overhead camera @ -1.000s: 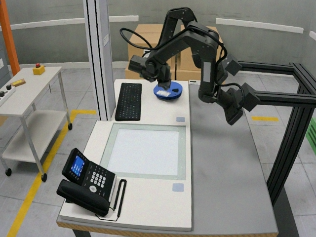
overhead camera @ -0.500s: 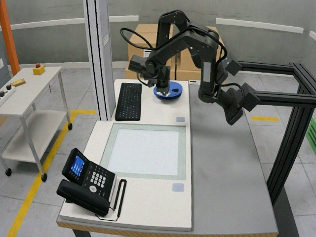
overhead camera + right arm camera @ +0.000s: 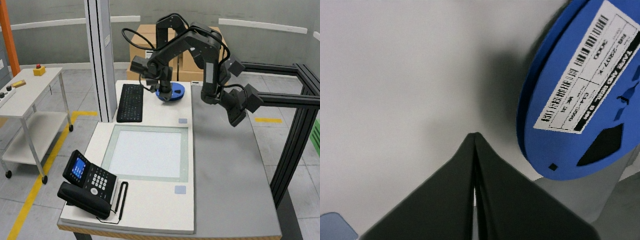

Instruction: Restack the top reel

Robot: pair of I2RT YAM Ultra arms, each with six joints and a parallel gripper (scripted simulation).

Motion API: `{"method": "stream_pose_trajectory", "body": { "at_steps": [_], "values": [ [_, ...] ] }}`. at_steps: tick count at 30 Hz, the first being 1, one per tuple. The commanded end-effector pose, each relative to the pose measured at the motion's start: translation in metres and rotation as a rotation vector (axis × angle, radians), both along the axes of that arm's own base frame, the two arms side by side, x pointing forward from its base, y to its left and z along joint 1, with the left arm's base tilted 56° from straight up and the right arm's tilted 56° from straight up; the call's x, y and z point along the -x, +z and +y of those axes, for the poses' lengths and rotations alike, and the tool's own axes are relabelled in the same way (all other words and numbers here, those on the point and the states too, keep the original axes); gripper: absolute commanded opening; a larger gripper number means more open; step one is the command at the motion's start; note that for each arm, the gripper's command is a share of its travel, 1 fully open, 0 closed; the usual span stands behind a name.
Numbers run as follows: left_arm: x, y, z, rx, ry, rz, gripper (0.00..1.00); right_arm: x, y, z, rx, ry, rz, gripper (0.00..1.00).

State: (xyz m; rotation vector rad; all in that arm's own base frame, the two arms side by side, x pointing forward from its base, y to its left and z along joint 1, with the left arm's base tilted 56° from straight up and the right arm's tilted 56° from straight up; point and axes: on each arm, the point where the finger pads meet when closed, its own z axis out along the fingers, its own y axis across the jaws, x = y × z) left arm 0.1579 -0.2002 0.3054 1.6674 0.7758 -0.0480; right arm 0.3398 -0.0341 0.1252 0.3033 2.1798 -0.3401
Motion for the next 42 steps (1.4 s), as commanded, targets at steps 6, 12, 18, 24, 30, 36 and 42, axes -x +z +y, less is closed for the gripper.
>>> {"method": "stream_pose_trajectory", "body": {
  "at_steps": [6,12,18,24,30,36,42],
  "values": [
    [0.011,-0.005,0.0,-0.01,-0.023,0.002,1.0,-0.014,0.001,0.001,-0.005,0.007,-0.018,0.0],
    [0.011,-0.005,0.0,-0.01,-0.023,0.002,1.0,-0.013,0.008,-0.012,-0.007,0.006,-0.05,0.0],
    [0.011,-0.005,0.0,-0.01,-0.023,0.002,1.0,-0.013,0.009,-0.021,-0.006,0.006,-0.056,0.0],
    [0.011,-0.005,0.0,-0.01,-0.023,0.002,1.0,-0.012,0.009,-0.034,-0.004,0.006,-0.059,0.0],
    [0.011,-0.005,0.0,-0.01,-0.023,0.002,1.0,-0.011,0.005,-0.047,-0.003,0.006,-0.049,0.0],
    [0.011,-0.005,0.0,-0.01,-0.023,0.003,1.0,-0.01,-0.002,-0.056,-0.005,0.007,-0.03,0.0],
    [0.011,-0.005,0.0,-0.01,-0.023,0.003,1.0,-0.009,-0.007,-0.071,-0.007,0.007,-0.021,0.0]
  ]
}}
